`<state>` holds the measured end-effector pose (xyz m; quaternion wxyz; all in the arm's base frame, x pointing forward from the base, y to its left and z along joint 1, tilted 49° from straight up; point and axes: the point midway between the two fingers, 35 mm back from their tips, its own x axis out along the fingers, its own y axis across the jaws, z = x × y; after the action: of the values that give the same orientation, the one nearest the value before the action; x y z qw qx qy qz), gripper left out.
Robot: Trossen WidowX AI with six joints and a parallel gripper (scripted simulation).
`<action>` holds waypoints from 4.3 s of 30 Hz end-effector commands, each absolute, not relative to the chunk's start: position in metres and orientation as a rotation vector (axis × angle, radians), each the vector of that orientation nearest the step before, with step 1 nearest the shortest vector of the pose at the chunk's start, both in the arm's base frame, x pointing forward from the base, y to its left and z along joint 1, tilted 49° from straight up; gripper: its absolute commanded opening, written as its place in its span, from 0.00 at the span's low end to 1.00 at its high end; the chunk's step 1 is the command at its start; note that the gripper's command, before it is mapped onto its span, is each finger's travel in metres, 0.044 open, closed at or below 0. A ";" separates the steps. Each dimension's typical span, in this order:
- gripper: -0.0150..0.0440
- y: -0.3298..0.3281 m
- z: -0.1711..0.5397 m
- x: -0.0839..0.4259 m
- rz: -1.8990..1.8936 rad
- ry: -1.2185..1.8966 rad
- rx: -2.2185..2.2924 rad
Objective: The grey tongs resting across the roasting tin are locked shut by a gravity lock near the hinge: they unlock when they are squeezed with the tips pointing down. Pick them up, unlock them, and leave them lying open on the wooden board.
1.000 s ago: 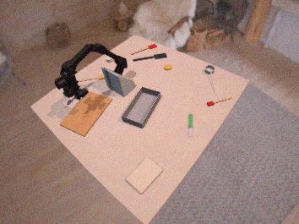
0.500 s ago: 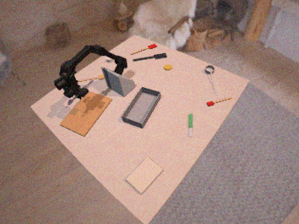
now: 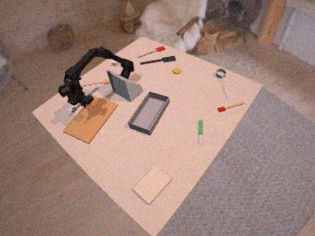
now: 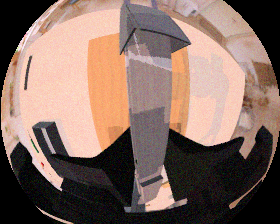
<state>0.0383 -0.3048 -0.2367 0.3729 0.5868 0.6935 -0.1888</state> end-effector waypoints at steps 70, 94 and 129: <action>0.44 -0.233 -0.295 0.032 -0.523 1.747 1.459; 1.00 -0.272 -0.251 0.109 -0.470 1.784 1.492; 1.00 -0.309 -0.167 0.185 -0.430 1.789 1.550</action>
<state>0.1834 -0.3080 -0.1679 0.3559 0.6015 0.6951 -0.1687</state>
